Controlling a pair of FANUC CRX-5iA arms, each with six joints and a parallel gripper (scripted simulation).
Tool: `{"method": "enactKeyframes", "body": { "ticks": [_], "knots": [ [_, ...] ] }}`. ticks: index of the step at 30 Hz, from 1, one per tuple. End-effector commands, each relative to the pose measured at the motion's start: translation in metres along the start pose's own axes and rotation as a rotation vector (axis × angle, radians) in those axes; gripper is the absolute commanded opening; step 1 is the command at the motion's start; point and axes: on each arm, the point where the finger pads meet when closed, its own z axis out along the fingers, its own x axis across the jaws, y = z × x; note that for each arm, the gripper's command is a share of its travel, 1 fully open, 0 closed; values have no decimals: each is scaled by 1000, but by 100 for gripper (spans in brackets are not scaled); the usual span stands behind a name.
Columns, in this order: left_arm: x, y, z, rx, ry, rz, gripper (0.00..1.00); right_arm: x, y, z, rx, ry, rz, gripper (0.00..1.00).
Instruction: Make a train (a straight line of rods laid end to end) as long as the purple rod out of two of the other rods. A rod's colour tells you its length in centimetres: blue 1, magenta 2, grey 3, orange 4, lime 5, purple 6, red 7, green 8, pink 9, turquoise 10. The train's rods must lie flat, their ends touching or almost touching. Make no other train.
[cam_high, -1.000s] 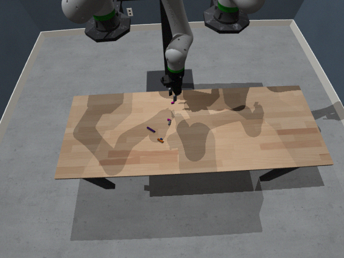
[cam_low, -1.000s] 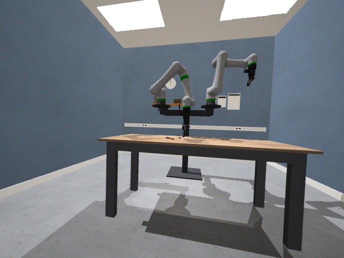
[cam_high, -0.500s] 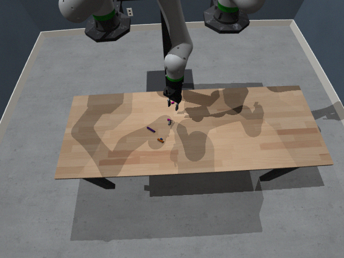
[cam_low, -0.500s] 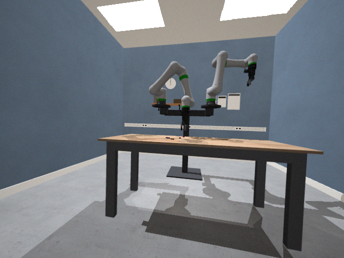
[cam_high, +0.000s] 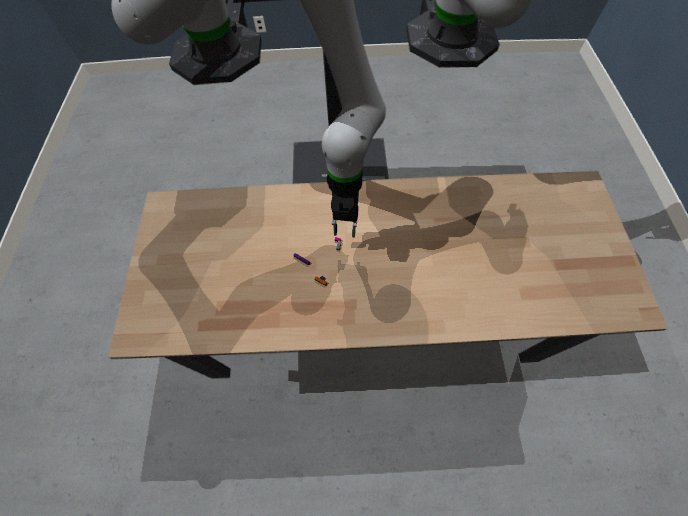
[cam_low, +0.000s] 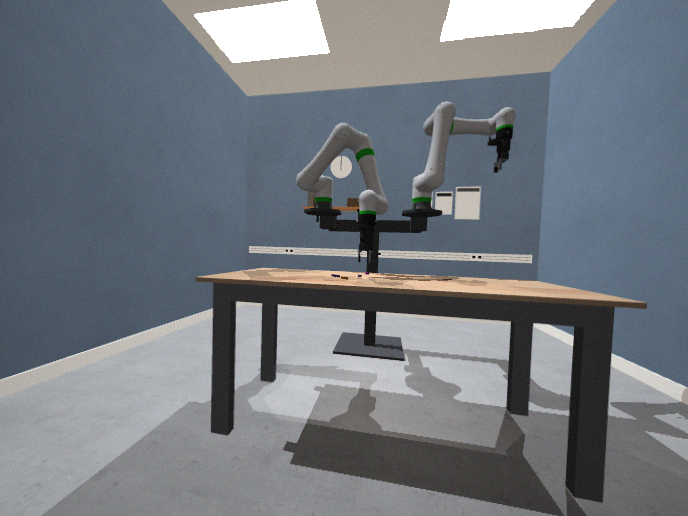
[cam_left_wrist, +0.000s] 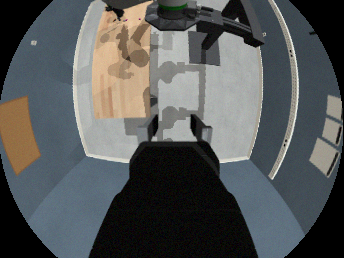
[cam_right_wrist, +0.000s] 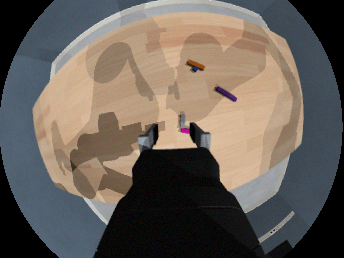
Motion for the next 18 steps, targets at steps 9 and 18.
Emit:
{"method": "enactKeyframes", "body": {
  "ticks": [9, 18],
  "knots": [
    [0, 0, -1, -2, 0, 0, 100, 4, -51, 6, -57, -15, -379, 100],
    [0, 0, -1, -2, 0, 0, 100, 12, -86, 11, -55, -23, -653, 100]
  ]
}}
